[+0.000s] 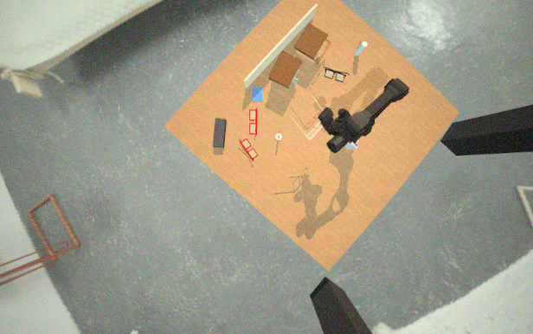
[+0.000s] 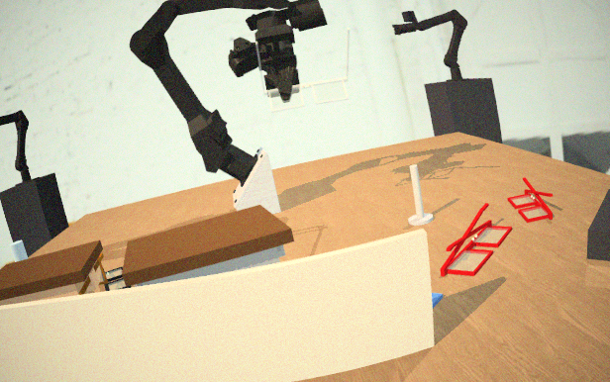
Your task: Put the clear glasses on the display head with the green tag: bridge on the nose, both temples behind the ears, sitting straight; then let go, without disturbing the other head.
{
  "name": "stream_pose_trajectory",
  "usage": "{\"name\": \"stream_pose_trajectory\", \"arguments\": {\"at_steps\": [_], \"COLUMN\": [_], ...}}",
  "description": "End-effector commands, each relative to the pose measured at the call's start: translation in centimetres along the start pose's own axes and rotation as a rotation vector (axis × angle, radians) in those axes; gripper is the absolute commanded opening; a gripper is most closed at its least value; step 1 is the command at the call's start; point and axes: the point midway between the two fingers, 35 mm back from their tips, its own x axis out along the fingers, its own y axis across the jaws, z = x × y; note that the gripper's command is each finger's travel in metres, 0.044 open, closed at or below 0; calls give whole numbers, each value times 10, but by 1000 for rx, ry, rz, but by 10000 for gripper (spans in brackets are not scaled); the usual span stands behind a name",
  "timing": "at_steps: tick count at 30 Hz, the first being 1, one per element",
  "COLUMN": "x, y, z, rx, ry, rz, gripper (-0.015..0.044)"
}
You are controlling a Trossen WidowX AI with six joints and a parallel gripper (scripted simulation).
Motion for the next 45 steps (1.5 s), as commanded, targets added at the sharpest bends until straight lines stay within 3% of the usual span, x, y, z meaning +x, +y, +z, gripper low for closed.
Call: {"name": "stream_pose_trajectory", "arguments": {"at_steps": [1, 18, 45], "x": [0, 6, 75], "y": [0, 6, 56], "z": [0, 6, 94], "rx": [-5, -20, -160], "ry": [0, -5, 3], "rz": [-1, -31, -337], "gripper": [0, 0, 0]}}
